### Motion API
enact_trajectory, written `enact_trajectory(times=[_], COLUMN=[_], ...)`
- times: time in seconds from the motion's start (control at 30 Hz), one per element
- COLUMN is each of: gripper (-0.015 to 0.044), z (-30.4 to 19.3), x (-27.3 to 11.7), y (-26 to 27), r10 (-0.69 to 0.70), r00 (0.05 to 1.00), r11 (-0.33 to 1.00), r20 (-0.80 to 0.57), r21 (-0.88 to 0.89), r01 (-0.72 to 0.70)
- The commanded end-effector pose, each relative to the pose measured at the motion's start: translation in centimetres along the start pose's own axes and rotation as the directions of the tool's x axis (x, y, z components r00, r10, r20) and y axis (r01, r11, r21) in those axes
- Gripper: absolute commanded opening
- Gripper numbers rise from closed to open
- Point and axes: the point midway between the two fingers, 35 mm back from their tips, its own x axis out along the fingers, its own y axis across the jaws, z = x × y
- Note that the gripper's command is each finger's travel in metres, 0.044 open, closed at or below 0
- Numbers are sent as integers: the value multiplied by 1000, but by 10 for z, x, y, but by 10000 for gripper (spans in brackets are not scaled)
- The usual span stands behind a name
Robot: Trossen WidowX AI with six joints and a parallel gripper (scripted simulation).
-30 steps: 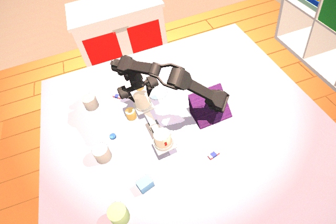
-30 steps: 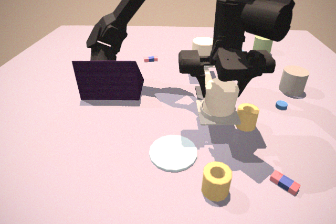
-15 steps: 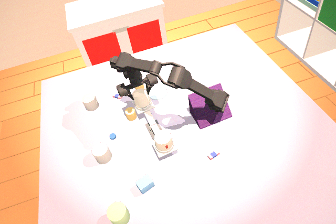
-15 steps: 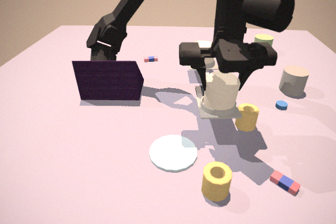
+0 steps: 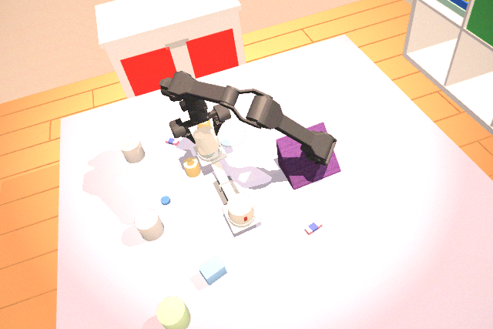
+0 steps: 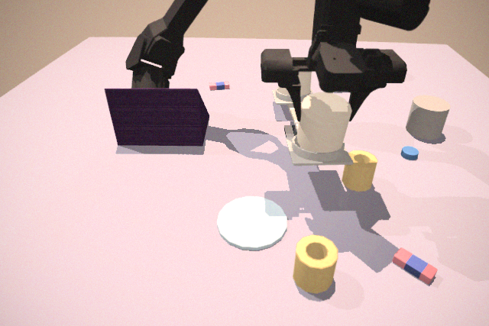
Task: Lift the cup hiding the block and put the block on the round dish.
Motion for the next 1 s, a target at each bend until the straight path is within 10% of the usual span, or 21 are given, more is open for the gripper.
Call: enact_trajectory(times=[0.0, 0.97], gripper=[0, 0], z=[6, 3], x=[-14, -52], y=[3, -1], r10=[23, 35], r00=[999, 998], r11=[1000, 999], r20=[34, 47], r21=[-14, -7], r01=[-22, -34])
